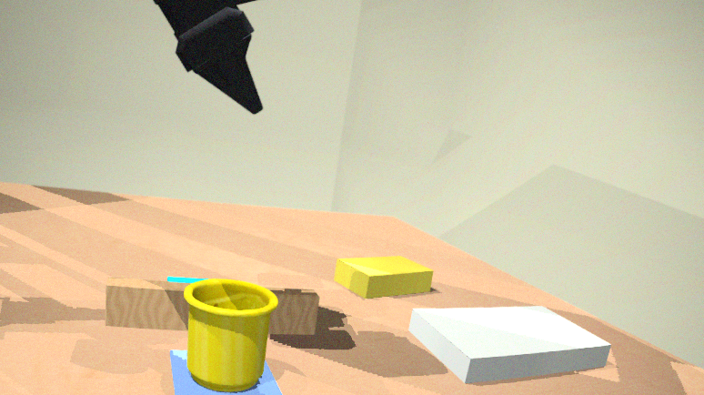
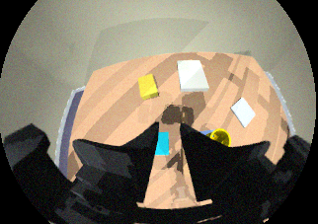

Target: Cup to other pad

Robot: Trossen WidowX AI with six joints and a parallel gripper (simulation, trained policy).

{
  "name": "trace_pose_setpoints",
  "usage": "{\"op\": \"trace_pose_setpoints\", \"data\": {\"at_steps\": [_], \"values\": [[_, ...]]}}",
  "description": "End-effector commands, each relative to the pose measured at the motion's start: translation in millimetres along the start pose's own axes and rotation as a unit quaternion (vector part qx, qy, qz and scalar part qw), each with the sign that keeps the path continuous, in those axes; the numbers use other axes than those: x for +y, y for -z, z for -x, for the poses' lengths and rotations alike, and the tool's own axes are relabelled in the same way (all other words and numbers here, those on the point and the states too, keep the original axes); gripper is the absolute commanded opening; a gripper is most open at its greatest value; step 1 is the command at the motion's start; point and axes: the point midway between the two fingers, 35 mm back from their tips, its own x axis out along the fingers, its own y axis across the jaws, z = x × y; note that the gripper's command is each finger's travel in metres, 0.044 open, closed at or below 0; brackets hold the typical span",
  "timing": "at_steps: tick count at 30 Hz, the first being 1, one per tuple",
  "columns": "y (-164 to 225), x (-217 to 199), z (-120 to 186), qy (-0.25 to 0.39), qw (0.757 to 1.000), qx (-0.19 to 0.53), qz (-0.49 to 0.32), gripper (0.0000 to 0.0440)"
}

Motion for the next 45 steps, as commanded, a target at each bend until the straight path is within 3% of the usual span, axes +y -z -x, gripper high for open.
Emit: {"op": "trace_pose_setpoints", "data": {"at_steps": [1,21,45], "values": [[2,-2,-5,0.010,1.000,0.023,-0.002,0.0129],[18,-22,-21,0.063,0.984,0.162,0.019,0.0144],[45,-77,-45,0.106,0.942,0.311,0.068,0.0128]]}}
